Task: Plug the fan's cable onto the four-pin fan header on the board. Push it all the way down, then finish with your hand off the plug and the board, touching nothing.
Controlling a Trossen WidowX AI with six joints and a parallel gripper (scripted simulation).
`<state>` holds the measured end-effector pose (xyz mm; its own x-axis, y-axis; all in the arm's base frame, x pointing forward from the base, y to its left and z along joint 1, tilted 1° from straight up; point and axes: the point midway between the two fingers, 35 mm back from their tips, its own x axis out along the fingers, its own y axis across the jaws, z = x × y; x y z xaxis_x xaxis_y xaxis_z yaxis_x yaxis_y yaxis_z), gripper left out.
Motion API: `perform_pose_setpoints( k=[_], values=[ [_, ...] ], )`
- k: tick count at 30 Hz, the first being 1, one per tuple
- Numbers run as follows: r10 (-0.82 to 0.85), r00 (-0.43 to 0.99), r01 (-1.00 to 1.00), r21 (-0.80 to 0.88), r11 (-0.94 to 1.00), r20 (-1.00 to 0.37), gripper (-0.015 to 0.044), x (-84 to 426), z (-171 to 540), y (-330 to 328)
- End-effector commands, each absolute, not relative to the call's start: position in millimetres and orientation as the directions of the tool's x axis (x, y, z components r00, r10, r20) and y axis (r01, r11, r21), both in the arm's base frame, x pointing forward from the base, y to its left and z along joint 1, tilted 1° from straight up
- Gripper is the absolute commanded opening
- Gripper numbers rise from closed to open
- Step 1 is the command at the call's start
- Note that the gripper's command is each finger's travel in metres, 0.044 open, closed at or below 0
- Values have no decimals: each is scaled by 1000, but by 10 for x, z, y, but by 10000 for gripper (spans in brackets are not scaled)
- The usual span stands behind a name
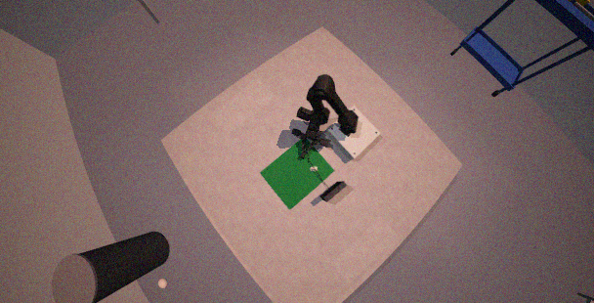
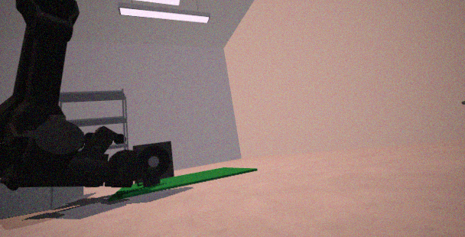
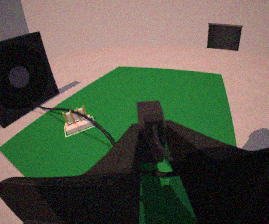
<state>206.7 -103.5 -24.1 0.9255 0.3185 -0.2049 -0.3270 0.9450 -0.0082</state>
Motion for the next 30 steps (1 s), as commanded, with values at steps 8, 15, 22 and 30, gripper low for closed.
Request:
perform_pose_setpoints(
  k=[8,15,22,30],
  values=[
    [319,926,-327,-8,945,-205,140,2067,-241,-1035],
    [319,926,-327,-8,945,-205,140,2067,-241,-1035],
    [319,926,-327,-8,945,-205,140,2067,-241,-1035],
    [319,926,-327,-8,945,-205,245,2067,-241,-1035]
  ],
)
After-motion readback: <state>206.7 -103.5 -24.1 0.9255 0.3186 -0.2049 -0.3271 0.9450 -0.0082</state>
